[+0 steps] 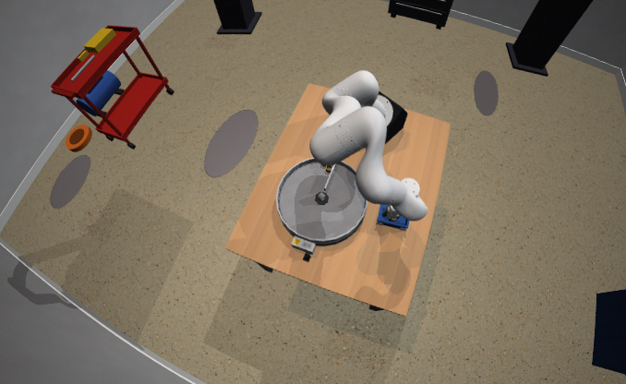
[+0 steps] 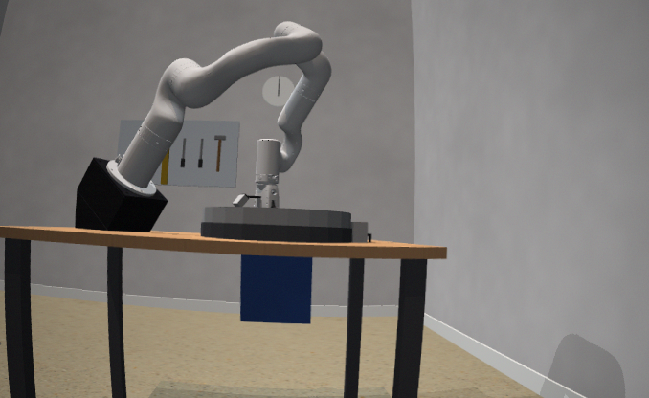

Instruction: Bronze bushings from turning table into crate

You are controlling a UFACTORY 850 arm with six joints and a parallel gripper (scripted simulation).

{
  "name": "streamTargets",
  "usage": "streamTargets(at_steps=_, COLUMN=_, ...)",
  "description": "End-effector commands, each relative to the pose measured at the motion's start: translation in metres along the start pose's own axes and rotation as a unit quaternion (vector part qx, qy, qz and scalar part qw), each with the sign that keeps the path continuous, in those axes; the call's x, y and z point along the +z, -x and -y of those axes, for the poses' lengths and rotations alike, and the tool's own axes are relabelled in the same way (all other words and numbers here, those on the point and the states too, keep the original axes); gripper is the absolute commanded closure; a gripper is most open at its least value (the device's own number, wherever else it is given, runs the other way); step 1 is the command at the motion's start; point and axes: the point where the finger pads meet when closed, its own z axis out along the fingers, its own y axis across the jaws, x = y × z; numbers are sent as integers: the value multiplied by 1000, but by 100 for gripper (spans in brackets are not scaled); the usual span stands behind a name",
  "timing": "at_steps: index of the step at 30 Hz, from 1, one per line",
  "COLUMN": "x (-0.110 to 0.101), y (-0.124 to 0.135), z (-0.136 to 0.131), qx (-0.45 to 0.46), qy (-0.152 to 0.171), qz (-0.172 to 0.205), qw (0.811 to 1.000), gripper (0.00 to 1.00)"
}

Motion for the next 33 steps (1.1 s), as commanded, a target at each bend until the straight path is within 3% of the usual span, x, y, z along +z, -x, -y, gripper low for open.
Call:
streamTargets(at_steps=1, x=1, y=1, z=0, qx=0, qy=0, qz=1, qw=1000, gripper=100)
streamTargets(at_steps=22, x=2, y=1, z=0, qx=0, qy=0, qz=1, qw=1000, gripper=100)
streamTargets(at_steps=23, x=2, y=1, z=0, qx=0, qy=0, qz=1, qw=1000, gripper=59)
streamTargets(at_steps=33, x=2, y=1, z=0, qx=0, qy=0, qz=1, qw=1000, gripper=59)
